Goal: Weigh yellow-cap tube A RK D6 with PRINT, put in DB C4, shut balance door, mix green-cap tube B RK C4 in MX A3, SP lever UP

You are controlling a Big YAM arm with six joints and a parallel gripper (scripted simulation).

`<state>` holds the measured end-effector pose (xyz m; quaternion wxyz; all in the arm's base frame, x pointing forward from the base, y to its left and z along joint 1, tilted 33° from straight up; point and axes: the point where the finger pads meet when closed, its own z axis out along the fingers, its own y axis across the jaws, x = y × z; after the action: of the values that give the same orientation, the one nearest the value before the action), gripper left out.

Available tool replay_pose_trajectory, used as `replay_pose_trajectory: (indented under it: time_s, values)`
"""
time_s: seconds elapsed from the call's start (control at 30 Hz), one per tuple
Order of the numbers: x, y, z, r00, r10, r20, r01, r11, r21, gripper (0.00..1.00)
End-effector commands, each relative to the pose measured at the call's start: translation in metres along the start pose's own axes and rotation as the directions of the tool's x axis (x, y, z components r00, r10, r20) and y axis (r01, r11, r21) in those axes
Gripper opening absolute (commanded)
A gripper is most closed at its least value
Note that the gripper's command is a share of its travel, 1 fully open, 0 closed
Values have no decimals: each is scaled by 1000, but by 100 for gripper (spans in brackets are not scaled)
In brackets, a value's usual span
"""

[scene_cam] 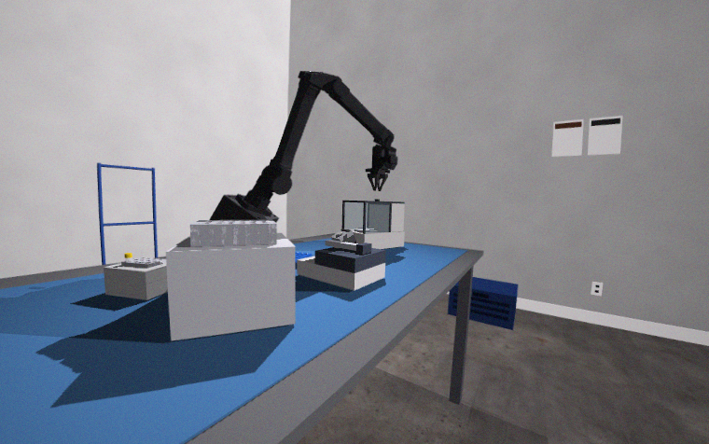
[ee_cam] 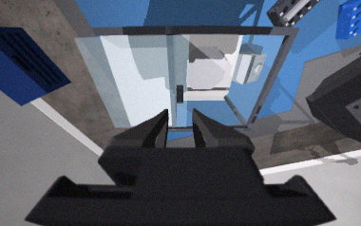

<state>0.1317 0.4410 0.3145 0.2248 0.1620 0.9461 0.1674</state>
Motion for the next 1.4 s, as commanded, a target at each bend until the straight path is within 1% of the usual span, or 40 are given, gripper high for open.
replay_pose_trajectory:
  time_s: [0.0,0.17,0.2,0.23,0.27,0.5,0.63,0.67,0.73,0.77,0.8,1.0,1.03,1.07,1.1,1.37]
  values:
    - [-3,5,9,1000,0,2,0,1000,-9,30]
    - [-4,5,13,1000,1,2,-1,1000,-9,30]
    - [-2,15,6,1000,2,-4,-2,999,-34,30]
    - [-1,6,18,1000,-3,0,3,1000,-8,30]
    - [-2,5,21,1000,-2,2,2,1000,-3,30]
    - [-2,5,33,1000,-2,2,2,1000,-3,30]
    - [-5,7,35,1000,3,1,-3,1000,-14,30]
    - [-3,6,39,1000,0,2,0,1000,-8,30]
    - [-3,6,39,1000,0,2,0,1000,-8,30]
    - [-1,10,35,1000,-3,-3,3,1000,-23,30]
    - [-1,5,44,1000,-4,1,4,1000,-5,30]
    - [-3,5,55,1000,-2,2,2,1000,-3,30]
    - [-4,9,51,1000,2,2,-2,1000,-13,30]
    - [-6,13,43,1000,8,0,-8,999,-33,30]
    - [-4,14,36,1000,10,-4,-11,999,-39,30]
    - [-4,14,36,1000,10,-4,-11,999,-39,30]
